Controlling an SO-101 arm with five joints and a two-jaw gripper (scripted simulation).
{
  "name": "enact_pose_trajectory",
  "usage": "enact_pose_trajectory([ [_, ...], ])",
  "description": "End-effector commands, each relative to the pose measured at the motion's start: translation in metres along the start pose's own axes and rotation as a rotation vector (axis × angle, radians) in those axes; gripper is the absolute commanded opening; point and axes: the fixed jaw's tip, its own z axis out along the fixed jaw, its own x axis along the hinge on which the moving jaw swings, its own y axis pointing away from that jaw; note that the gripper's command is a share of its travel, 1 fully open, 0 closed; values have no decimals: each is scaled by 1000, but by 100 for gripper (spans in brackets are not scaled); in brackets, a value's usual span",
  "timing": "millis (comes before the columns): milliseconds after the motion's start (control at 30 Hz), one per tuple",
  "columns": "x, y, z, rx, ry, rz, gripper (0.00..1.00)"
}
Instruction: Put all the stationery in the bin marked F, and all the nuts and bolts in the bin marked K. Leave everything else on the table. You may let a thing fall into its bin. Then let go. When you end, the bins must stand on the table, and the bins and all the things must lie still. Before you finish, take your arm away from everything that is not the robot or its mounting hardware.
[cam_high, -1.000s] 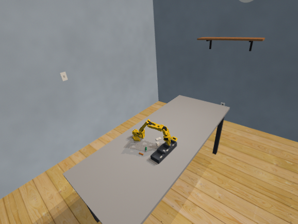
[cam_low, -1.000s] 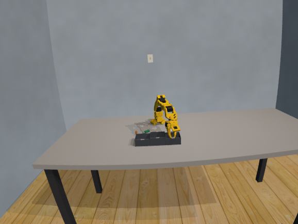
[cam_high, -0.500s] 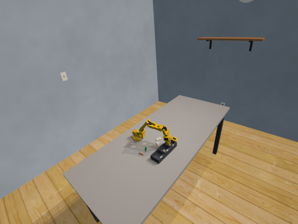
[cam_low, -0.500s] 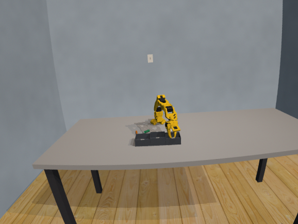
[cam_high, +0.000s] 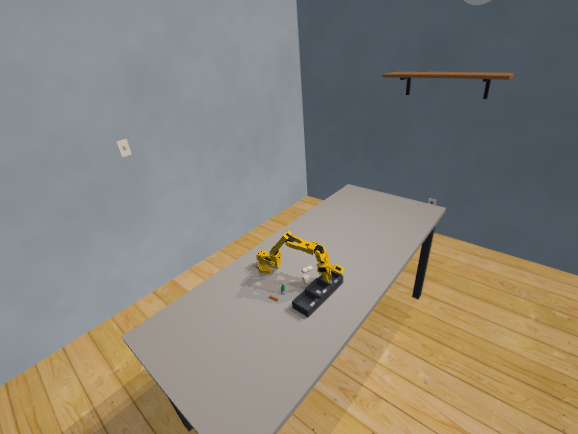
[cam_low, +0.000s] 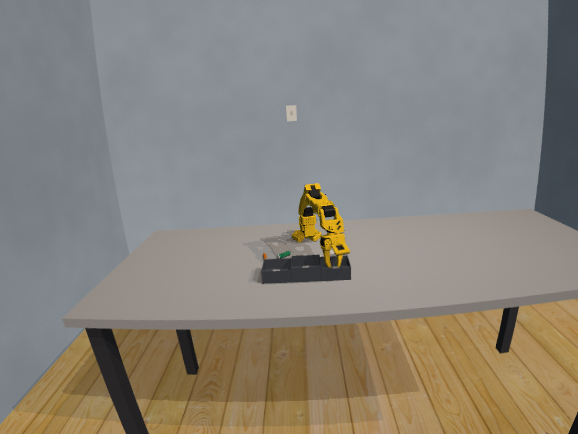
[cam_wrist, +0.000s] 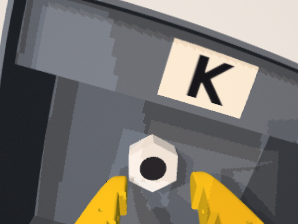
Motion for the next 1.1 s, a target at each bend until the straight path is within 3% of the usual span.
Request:
enact_pose_trajectory([
  [0,-10,2,-12,-3,-61,2,16],
  [500,-10,2,-15,-3,-61,2,17],
  [1067,-11,2,-54,-3,-61,2,17],
])
